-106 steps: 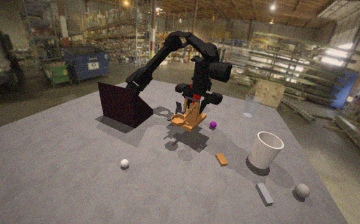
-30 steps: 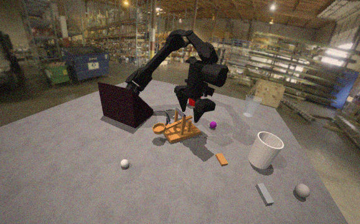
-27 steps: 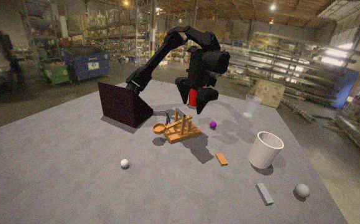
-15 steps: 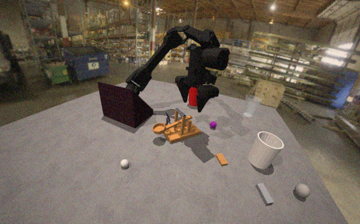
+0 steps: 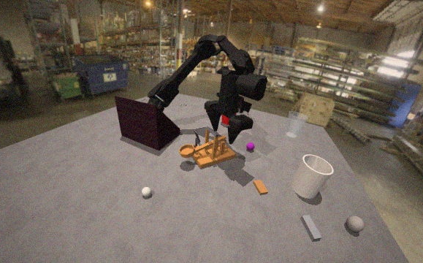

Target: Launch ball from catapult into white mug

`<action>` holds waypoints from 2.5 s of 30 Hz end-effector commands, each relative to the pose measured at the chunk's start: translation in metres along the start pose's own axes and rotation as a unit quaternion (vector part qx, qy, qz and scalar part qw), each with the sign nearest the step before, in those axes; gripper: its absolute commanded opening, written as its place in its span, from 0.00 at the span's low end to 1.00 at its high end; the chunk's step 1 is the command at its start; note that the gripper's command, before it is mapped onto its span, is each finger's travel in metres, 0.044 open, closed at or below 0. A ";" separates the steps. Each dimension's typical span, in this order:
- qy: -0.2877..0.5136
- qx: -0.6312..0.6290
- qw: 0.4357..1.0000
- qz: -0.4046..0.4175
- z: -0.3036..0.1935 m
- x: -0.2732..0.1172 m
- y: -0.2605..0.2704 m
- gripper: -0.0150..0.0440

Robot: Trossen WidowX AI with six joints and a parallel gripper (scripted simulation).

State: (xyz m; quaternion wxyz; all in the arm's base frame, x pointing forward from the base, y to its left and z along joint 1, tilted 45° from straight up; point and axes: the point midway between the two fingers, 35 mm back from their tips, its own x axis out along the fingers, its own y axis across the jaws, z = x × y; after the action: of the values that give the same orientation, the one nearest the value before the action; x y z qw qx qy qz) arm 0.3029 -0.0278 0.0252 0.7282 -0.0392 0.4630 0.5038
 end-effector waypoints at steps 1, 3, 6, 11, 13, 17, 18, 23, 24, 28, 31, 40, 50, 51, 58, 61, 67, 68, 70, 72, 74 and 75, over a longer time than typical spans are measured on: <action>-0.002 0.003 1.000 0.002 0.000 0.008 0.001 1.00; -0.002 0.003 1.000 0.002 0.000 0.011 0.001 1.00; -0.002 0.003 1.000 0.002 0.000 0.016 0.001 1.00; -0.002 0.003 1.000 0.002 0.001 0.024 0.001 1.00; -0.002 0.003 1.000 0.002 0.001 0.028 0.001 1.00; -0.002 0.002 1.000 0.003 0.001 0.034 0.001 1.00; -0.002 0.002 1.000 0.003 0.001 0.036 0.002 1.00; -0.003 0.002 1.000 0.003 0.001 0.044 0.002 1.00; -0.003 0.002 1.000 0.003 0.001 0.045 0.003 1.00; -0.001 0.000 1.000 0.002 0.000 0.043 0.002 0.96; -0.001 0.000 1.000 0.002 0.000 0.043 0.002 0.82; -0.001 0.000 1.000 0.002 0.000 0.043 0.002 0.49; 0.000 0.001 1.000 0.002 0.000 -0.007 0.002 0.25; 0.000 0.001 1.000 0.002 0.000 -0.007 0.002 0.25; 0.000 0.075 0.997 0.002 0.000 -0.007 0.001 0.25; 0.000 0.126 0.992 0.002 0.000 -0.006 0.001 0.25; 0.000 0.226 0.974 0.002 0.000 -0.006 -0.001 0.25; 0.000 0.242 0.970 0.002 0.000 -0.006 -0.001 0.25; 0.000 0.275 0.961 0.003 0.000 -0.006 -0.002 0.25; 0.000 0.308 0.952 0.003 -0.001 -0.005 -0.004 0.25; 0.000 0.340 0.941 0.003 -0.001 -0.005 -0.006 0.25; 0.000 0.356 0.935 0.003 -0.002 -0.005 -0.007 0.25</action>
State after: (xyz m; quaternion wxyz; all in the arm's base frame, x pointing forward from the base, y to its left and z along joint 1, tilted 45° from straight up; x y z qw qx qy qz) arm 0.3038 -0.0314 0.0259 0.7013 0.1910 0.5956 0.3420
